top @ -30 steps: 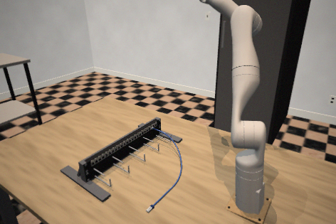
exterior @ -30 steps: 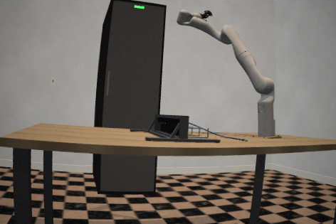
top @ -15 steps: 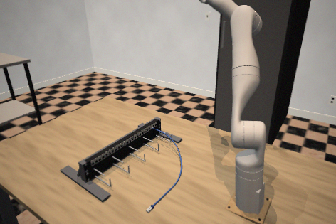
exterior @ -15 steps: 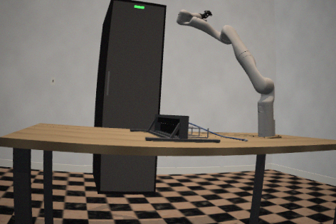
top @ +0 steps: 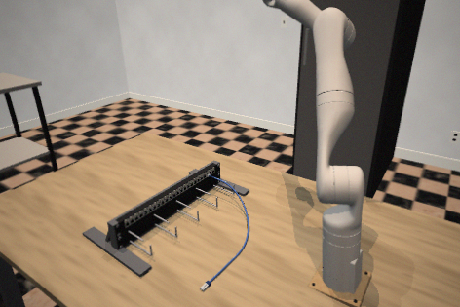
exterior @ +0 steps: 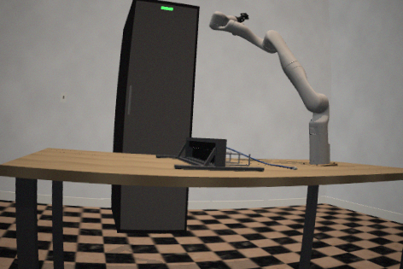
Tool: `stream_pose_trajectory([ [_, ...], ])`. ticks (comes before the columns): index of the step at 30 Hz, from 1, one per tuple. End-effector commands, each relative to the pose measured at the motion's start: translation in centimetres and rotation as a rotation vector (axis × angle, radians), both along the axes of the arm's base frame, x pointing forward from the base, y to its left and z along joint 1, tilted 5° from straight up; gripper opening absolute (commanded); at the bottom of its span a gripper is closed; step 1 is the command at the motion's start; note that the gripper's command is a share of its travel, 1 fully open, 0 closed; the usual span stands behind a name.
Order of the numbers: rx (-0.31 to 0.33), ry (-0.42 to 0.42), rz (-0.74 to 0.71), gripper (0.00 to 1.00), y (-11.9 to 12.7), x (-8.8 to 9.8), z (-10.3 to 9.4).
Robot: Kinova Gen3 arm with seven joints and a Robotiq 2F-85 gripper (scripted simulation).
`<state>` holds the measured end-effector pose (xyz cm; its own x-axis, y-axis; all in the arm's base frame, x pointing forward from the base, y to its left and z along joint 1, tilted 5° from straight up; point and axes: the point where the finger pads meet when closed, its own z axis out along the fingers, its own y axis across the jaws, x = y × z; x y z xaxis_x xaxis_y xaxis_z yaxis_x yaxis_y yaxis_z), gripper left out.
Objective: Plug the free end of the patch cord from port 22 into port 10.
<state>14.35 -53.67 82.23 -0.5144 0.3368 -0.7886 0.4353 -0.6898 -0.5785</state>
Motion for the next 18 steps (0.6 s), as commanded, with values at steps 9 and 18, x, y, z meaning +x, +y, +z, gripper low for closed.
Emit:
stream_pose_trajectory([
  [9, 0.016, 0.01, 0.172, 1.0, -0.4, 7.1, -1.7],
  [18, 0.018, 0.008, 0.194, 1.0, -0.4, 8.1, -2.0],
])
